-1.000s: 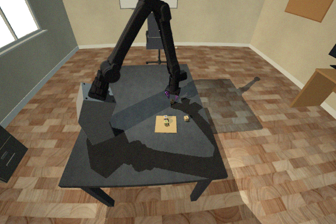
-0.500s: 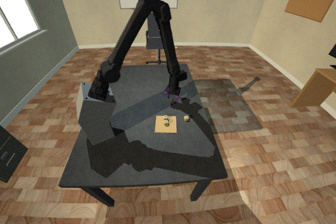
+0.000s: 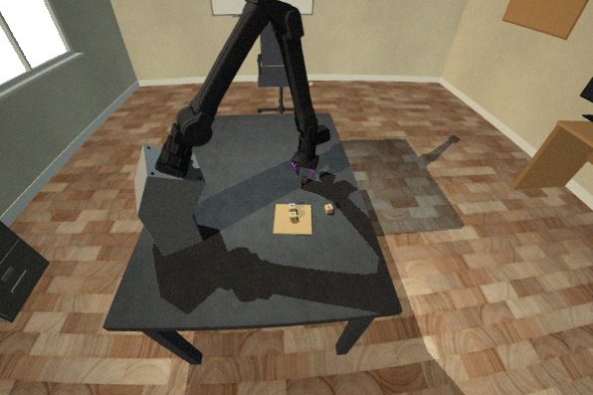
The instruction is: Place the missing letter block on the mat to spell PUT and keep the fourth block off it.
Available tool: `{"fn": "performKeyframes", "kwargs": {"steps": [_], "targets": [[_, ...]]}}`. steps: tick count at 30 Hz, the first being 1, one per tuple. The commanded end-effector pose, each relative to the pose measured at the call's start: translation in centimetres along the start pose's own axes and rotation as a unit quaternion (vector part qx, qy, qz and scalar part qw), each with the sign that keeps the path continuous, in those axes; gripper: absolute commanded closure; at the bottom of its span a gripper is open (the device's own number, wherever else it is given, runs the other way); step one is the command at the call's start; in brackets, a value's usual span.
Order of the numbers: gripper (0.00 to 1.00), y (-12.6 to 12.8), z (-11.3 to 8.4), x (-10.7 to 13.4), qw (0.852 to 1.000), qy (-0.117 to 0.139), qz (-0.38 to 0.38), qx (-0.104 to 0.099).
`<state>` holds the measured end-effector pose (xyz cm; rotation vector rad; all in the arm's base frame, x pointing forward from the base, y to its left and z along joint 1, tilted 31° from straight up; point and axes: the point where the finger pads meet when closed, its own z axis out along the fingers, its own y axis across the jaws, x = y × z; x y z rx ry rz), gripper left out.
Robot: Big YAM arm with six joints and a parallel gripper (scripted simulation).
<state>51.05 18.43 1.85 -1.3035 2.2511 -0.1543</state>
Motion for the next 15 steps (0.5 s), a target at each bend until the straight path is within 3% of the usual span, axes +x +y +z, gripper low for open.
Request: {"fn": "performKeyframes", "kwargs": {"steps": [1,15], "targets": [[0.42,-1.0,1.0,-0.4,1.0,-0.006,-0.003,0.006],[0.42,-0.9,3.0,-0.3,1.0,-0.005,-0.003,0.005]]}}
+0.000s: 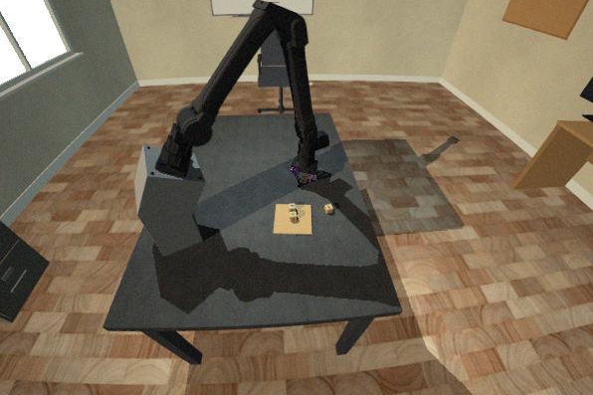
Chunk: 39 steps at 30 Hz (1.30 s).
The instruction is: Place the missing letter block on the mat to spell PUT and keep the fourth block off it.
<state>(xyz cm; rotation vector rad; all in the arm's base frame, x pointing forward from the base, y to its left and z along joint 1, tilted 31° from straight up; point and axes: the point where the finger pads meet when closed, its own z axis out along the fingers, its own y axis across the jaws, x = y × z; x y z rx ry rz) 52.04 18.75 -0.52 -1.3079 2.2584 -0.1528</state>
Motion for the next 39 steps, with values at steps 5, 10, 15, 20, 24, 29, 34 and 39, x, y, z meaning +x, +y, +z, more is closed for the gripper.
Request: {"fn": "performKeyframes", "kwargs": {"steps": [5,10,15,20,24,29,34,39], "targets": [[0.42,-1.05,0.54,-0.54,1.0,-0.007,-0.003,0.007],[0.42,-0.82,0.58,-0.27,1.0,-0.005,-0.003,0.005],[0.42,-0.82,0.58,-0.27,1.0,-0.005,-0.003,0.005],[0.61,-0.82,0.58,-0.27,1.0,-0.005,-0.003,0.005],[0.61,-0.82,0.58,-0.27,1.0,-0.005,-0.003,0.005],[0.61,-0.82,0.58,-0.27,1.0,-0.005,-0.003,0.005],[0.61,-0.82,0.58,-0.27,1.0,-0.005,-0.003,0.005],[0.8,-0.82,0.58,-0.27,1.0,-0.005,-0.003,0.005]]}}
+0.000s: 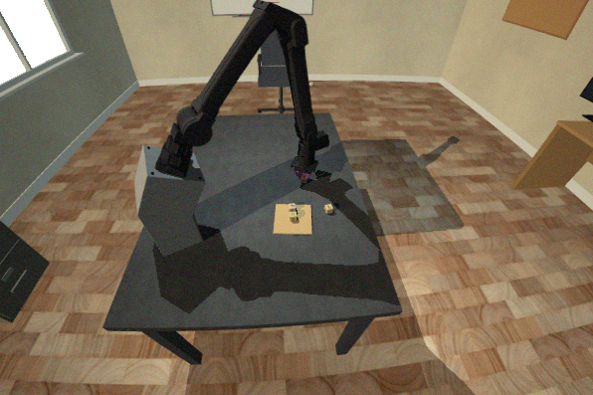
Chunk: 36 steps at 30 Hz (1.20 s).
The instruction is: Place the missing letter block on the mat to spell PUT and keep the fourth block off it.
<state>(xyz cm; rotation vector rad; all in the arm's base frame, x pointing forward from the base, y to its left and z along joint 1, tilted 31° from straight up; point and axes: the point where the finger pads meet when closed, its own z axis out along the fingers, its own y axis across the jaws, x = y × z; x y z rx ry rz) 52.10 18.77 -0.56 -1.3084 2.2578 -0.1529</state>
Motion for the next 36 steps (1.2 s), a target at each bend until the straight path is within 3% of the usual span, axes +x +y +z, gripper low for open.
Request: {"fn": "performKeyframes", "kwargs": {"steps": [1,32,36], "targets": [[0.8,-0.8,0.5,-0.2,1.0,-0.004,-0.003,0.005],[0.8,-0.7,0.5,-0.1,1.0,-0.002,-0.003,0.003],[0.8,-0.7,-2.0,-0.2,1.0,-0.006,-0.004,0.005]]}}
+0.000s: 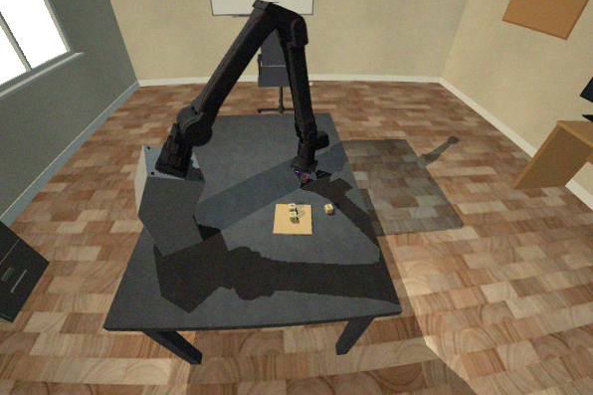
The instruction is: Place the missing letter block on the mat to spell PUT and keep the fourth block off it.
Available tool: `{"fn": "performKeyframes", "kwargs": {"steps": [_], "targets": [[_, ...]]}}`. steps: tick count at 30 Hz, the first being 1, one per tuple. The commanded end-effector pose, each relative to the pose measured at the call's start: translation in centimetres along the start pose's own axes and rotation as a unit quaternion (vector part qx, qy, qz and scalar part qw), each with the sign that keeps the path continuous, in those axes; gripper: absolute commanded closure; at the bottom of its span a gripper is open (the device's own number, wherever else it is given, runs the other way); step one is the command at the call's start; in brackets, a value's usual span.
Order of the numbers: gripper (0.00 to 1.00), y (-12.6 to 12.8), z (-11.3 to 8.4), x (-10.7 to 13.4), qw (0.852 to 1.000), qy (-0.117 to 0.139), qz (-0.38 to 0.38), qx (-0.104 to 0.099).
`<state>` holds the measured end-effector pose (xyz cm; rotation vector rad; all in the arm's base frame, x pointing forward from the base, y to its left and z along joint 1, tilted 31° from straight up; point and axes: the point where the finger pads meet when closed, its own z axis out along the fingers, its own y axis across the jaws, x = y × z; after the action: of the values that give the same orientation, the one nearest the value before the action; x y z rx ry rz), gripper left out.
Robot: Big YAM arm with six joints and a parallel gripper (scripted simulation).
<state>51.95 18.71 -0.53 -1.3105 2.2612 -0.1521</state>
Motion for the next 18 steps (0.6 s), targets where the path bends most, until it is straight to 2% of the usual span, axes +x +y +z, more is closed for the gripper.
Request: {"fn": "performKeyframes", "kwargs": {"steps": [1,8,10,16,17,18], "targets": [[0.8,-0.7,-2.3,-0.4,1.0,-0.007,-0.004,0.006],[0.8,-0.3,-7.3,-0.6,1.0,-0.009,-0.004,0.005],[0.8,-0.3,-7.3,-0.6,1.0,-0.009,-0.004,0.005],[0.8,-0.1,-10.4,-0.7,1.0,-0.01,-0.004,0.005],[0.8,-0.1,-10.6,-0.7,1.0,-0.01,-0.004,0.005],[0.8,0.3,-9.9,-0.2,1.0,-0.001,-0.004,-0.002]]}}
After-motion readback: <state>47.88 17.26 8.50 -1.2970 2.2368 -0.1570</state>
